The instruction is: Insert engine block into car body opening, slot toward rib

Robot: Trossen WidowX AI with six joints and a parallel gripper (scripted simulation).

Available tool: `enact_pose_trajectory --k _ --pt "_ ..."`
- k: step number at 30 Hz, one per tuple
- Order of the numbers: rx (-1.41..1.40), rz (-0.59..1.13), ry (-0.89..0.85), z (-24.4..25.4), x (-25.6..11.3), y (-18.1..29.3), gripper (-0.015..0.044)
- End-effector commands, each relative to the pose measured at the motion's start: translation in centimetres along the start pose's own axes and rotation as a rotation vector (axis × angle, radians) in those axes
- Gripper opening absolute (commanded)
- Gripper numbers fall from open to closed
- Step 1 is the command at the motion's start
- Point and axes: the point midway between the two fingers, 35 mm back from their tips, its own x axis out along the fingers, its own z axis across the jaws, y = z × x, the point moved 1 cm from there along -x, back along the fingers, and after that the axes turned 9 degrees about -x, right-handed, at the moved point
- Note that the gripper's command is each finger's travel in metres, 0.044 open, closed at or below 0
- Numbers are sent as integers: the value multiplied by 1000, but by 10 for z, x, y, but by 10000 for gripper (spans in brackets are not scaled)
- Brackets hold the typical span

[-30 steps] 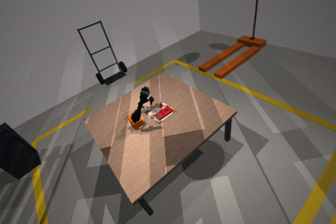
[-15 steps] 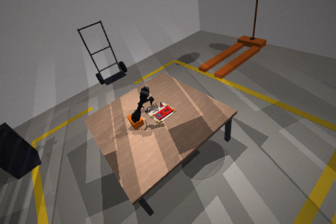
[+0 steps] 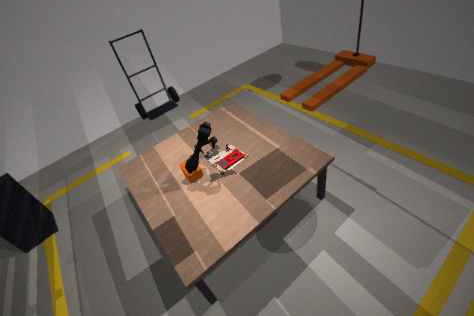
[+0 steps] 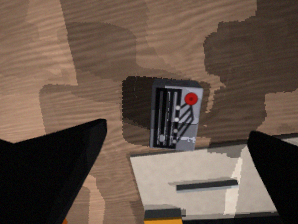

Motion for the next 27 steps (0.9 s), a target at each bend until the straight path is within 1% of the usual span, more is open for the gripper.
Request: enact_pose_trajectory --k 1,18,27 --pt "-6 4 0 1 6 0 440" --pt "-6 6 0 1 31 1 440" --pt "-6 6 0 1 31 1 204"
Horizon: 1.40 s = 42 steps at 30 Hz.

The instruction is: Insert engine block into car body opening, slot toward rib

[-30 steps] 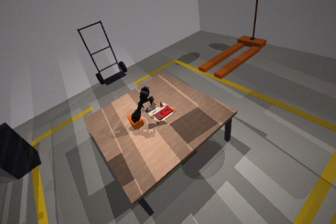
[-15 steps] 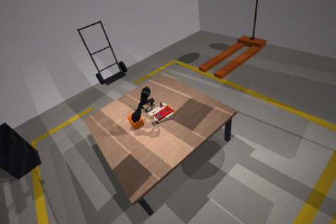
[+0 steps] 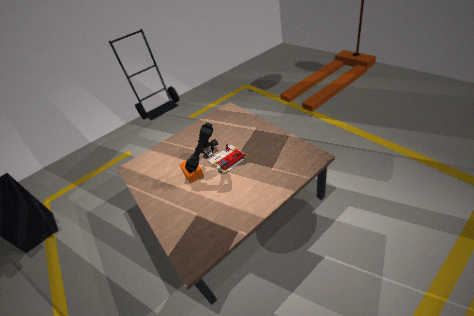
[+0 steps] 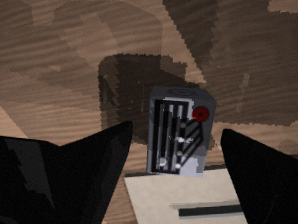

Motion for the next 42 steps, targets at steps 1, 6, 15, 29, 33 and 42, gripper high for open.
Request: enact_pose_trajectory --k 1,6,15,29,33,42 --pt "-4 2 3 0 1 0 177" --pt "-4 2 3 0 1 0 125" --pt "-4 0 3 -2 -9 -2 0" --pt "-5 -5 3 -6 -51 -5 0" --pt "-5 -6 3 -6 -63 -6 0" --pt "-6 -6 2 -5 -92 -5 0"
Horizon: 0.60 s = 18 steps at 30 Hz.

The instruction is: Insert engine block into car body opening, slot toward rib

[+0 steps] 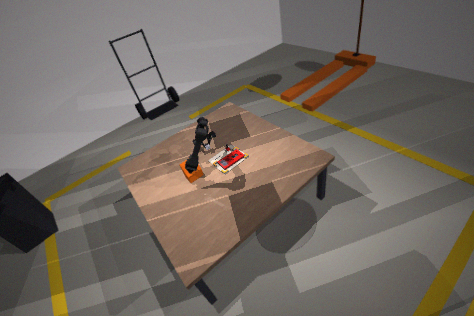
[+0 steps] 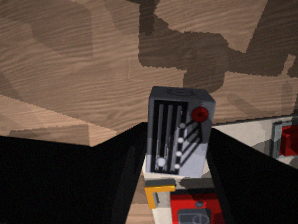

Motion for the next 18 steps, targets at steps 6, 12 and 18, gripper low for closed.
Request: enact_pose_trajectory --k 6,12,18 --pt "6 -3 -1 3 -30 2 0" --pt "6 -1 -2 5 -44 4 0" --pt "73 -11 -3 -5 -42 10 0"
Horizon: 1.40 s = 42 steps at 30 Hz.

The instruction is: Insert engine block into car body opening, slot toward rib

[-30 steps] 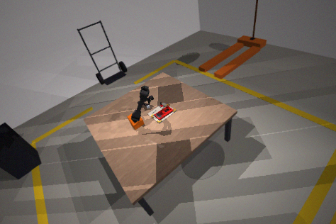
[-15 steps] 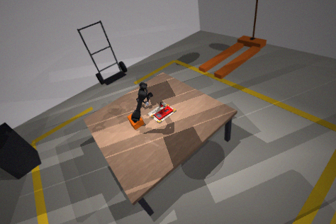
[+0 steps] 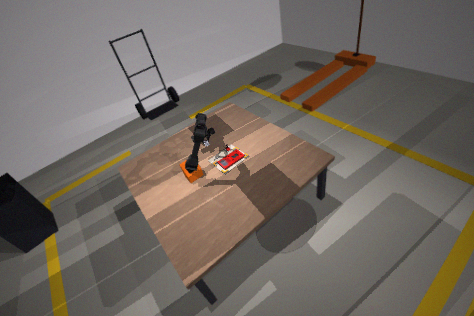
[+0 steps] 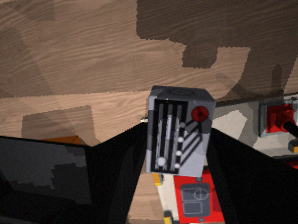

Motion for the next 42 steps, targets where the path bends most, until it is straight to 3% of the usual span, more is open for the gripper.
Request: enact_pose_trajectory --k 1,42 --pt "54 -6 -1 -8 0 5 0" --pt "665 -44 -10 -86 30 74 0"
